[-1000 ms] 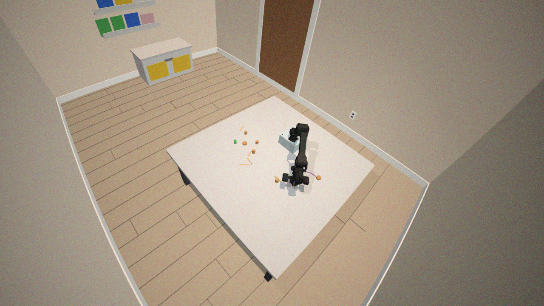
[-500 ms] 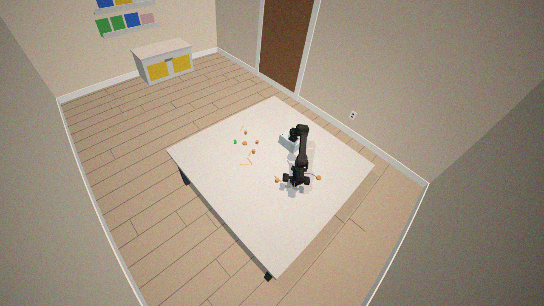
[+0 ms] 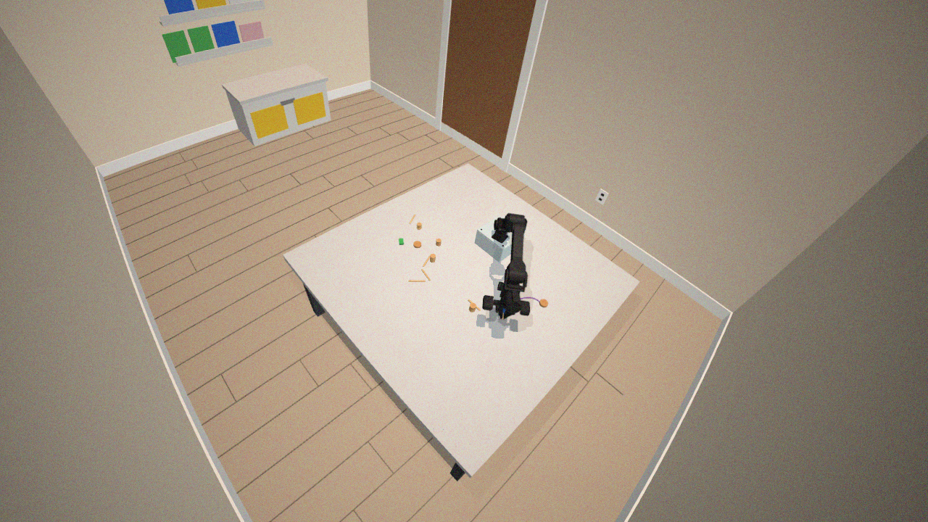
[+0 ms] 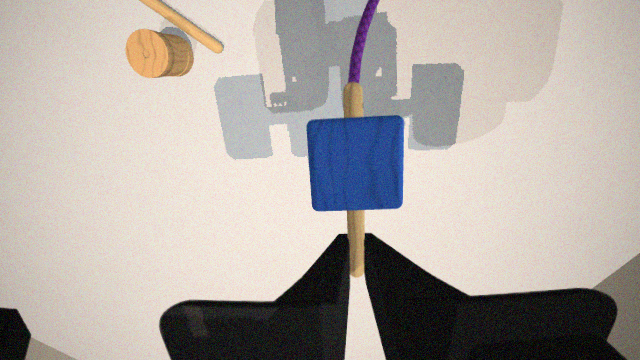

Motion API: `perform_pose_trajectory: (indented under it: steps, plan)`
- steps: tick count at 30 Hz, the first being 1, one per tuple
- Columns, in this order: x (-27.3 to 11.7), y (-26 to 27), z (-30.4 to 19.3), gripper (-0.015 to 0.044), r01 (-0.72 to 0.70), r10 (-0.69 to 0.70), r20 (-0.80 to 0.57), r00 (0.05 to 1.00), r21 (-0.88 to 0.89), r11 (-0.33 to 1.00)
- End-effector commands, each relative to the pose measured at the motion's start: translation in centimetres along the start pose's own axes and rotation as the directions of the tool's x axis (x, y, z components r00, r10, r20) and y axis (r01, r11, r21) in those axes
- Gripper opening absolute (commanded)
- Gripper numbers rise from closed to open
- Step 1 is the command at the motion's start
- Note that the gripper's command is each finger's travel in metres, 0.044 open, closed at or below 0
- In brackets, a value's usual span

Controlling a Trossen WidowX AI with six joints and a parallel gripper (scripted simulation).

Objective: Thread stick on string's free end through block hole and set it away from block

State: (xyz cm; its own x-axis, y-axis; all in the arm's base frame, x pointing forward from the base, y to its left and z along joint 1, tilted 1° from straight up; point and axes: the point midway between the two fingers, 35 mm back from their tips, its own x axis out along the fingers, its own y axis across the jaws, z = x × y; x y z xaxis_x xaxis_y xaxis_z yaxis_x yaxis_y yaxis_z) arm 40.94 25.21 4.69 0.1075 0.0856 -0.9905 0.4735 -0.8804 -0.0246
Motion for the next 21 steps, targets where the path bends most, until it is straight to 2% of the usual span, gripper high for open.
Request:
perform_pose_trajectory:
  steps: [1, 21]
  plan:
    - [-0.3, 0.0, -0.5, 0.0, 0.0, 0.0, 0.004, 1.0, -0.006, 1.0]
    - [-3.0, 0.0, -2.8, 0.0, 0.001, -0.001, -0.022, 1.0, 0.0, 1.0]
